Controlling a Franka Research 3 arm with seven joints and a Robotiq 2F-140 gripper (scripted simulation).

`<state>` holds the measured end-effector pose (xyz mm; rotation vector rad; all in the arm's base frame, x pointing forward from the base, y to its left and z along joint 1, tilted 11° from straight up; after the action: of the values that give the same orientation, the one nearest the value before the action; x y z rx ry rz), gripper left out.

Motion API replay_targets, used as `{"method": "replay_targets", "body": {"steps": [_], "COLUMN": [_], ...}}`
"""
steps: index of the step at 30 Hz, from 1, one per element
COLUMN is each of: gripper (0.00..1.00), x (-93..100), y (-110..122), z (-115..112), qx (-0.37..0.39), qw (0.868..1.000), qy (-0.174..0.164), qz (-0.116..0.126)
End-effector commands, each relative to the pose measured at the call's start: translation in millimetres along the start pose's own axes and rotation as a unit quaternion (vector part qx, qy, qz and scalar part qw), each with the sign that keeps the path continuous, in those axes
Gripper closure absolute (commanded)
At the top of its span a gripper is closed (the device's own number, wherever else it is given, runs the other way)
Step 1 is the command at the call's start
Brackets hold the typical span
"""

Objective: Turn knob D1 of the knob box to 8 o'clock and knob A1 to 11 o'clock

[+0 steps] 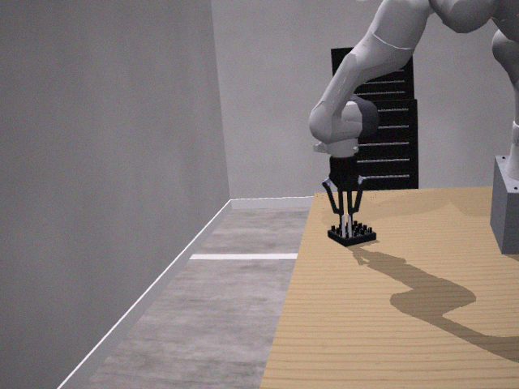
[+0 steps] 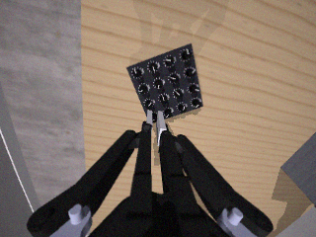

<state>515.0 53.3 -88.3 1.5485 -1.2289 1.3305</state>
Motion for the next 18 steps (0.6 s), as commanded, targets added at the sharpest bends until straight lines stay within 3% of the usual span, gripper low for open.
{"method": "replay_targets", "body": {"steps": [1,18], "gripper": [0.95,0.95], "x": [0.0,0.0], "y": [0.3,0.3], "z": [1.2,1.2], "qx": [0.067,0.086], "qw": [0.998,0.996], "qy": [0.000,0.001], "qz": [0.006,0.006]}}
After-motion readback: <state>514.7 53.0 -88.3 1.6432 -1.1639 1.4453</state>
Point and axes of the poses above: the point where the finger pads meet when closed, its own x axis back along the fingers, its own y axis across the jaws, z = x × y, the point moved 4 cm from there along x, back along the fingers, and after that the axes turned 4 degrees about x, right-handed, at the moved point
